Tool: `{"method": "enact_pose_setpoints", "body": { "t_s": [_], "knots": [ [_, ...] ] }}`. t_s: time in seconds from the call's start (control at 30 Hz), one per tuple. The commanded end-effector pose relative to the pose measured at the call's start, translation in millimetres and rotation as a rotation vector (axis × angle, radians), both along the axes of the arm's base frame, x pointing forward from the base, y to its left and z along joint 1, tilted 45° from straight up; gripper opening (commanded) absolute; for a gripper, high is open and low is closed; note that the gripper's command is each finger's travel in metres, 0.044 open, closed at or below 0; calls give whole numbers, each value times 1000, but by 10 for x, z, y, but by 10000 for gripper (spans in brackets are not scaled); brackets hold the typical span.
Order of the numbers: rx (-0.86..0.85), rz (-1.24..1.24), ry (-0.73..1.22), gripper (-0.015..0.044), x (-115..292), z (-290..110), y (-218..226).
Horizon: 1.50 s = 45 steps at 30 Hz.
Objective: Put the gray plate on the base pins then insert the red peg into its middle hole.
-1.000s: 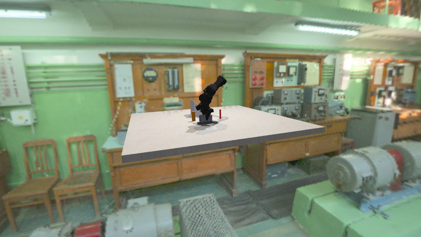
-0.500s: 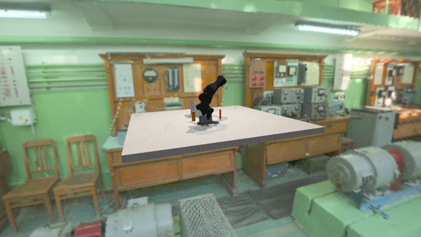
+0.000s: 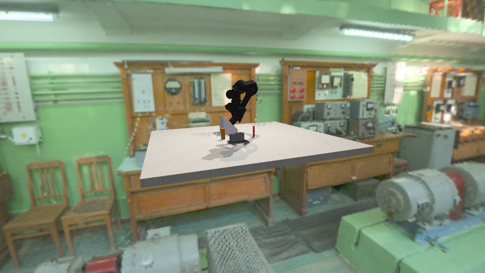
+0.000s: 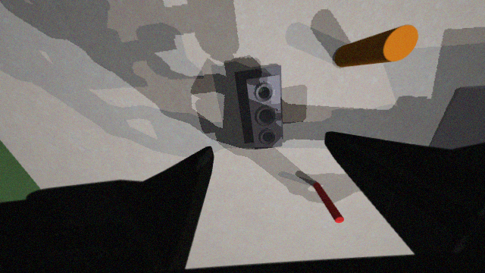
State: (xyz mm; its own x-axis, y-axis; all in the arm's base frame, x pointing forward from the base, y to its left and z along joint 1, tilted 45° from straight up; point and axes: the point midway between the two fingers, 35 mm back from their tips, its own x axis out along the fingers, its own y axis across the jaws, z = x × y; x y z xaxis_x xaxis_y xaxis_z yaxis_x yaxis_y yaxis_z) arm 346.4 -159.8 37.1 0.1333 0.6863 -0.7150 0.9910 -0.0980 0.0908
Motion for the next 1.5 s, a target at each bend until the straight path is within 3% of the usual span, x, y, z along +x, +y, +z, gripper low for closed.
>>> {"method": "enact_pose_setpoints", "body": {
  "t_s": [0.0, 0.3, 0.53, 0.87, 1.47],
  "knots": [
    [4, 11, 4, 440, -24, 39, -15],
    [-16, 140, -117, 440, -448, 768, 700],
    [-28, 247, -217, 440, -982, 1105, 1292],
    [-29, 257, -227, 440, -1086, 1162, 1394],
    [-28, 257, -228, 440, -1020, 814, 1732]
  ]
}}
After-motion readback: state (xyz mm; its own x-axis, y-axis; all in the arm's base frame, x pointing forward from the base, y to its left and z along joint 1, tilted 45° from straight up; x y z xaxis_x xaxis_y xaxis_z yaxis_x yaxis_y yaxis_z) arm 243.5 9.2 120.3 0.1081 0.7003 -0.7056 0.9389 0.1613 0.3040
